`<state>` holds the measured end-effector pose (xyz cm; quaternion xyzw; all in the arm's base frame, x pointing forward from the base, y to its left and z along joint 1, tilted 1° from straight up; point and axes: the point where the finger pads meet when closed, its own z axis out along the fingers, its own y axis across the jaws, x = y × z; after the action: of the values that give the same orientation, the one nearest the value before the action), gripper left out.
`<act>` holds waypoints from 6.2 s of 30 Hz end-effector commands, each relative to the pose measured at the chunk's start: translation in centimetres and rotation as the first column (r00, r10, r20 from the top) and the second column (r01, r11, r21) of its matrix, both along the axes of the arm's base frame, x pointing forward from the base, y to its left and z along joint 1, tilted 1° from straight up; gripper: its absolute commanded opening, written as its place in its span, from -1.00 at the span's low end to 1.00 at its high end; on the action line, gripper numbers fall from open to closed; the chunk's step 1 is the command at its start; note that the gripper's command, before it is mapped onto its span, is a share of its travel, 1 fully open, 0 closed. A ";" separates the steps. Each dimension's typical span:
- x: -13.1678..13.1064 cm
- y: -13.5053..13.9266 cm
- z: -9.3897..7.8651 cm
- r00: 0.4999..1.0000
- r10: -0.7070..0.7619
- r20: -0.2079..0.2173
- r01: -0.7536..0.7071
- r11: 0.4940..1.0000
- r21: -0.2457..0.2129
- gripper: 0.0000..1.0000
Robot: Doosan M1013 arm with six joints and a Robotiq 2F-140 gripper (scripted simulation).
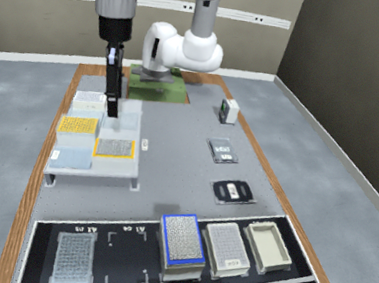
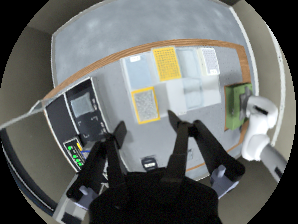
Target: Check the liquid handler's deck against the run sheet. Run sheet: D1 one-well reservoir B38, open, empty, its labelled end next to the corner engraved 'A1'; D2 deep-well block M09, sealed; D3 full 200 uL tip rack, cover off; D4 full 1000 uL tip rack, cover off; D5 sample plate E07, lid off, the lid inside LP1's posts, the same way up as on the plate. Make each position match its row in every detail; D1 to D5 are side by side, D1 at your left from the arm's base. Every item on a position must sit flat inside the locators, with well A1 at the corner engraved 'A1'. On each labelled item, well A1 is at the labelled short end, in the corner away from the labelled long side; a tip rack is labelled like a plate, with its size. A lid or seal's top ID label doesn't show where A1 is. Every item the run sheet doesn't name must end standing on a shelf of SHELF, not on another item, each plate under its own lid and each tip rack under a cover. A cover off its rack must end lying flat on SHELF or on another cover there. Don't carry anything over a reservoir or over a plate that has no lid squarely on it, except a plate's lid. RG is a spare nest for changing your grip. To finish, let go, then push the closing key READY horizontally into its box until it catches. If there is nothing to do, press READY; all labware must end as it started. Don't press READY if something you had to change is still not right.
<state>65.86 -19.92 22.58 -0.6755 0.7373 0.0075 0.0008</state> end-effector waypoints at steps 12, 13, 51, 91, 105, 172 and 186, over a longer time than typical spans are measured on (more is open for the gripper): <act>0.0 -0.1 0.5 1.000 -0.003 0.000 0.003 1.000 -0.003 0.32; 0.0 -0.1 0.5 1.000 -0.003 0.000 0.003 1.000 -0.003 0.32; 7.9 -0.5 1.9 0.919 0.395 0.003 -0.395 0.919 0.002 0.32; 14.3 -0.7 3.2 0.482 0.876 0.013 -0.876 0.482 0.003 0.32; 15.7 -0.9 3.6 0.242 0.970 0.017 -0.970 0.242 0.000 0.32; 16.4 16.0 3.6 -0.030 0.999 0.022 -1.000 -0.029 -0.008 0.32; 16.4 16.0 3.6 -0.031 0.999 0.022 -0.999 -0.031 -0.008 0.32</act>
<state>82.23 -4.37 26.13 -0.9996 0.0278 0.0058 0.0047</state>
